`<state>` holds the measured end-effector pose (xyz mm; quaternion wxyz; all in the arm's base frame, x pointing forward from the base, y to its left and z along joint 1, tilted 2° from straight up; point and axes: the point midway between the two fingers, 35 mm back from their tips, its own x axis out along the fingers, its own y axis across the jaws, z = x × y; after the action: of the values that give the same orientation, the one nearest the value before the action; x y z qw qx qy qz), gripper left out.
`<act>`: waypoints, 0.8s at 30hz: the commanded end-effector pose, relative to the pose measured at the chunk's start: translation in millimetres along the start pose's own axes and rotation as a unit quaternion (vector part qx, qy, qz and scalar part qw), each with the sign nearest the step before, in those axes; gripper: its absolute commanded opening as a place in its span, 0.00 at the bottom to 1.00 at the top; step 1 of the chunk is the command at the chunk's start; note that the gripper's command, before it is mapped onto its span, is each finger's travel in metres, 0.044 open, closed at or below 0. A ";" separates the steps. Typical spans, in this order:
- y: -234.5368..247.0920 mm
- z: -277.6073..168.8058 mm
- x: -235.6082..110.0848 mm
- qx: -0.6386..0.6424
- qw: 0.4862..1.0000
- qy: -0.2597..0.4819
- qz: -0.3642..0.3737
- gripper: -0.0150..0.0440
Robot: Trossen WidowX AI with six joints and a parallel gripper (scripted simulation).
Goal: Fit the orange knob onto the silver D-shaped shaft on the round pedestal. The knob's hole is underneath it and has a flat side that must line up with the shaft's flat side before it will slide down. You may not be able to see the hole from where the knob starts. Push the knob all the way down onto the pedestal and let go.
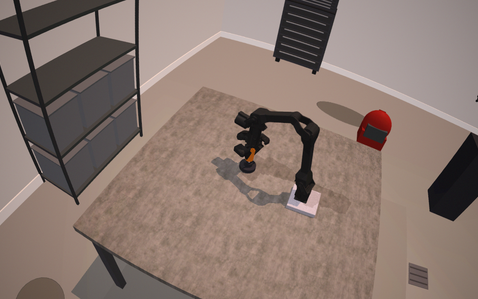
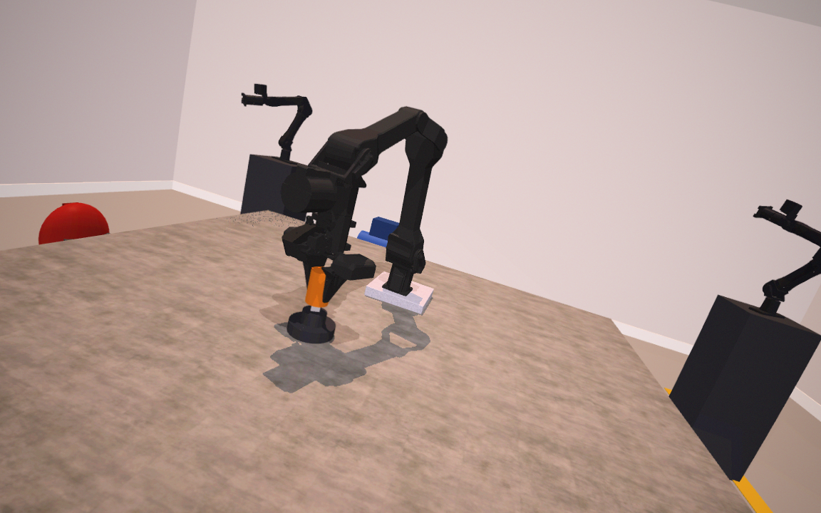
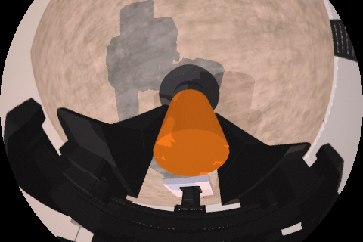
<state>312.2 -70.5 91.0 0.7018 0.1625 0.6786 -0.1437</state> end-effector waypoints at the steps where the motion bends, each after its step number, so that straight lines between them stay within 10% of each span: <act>1: 0.2 1.2 0.0 -0.003 1.000 -0.002 0.000 0.25; 24: 0.3 1.6 -6.8 -0.029 1.000 -0.002 0.000 0.25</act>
<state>311.7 -70.6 94.7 0.7031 0.1541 0.6808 -0.1355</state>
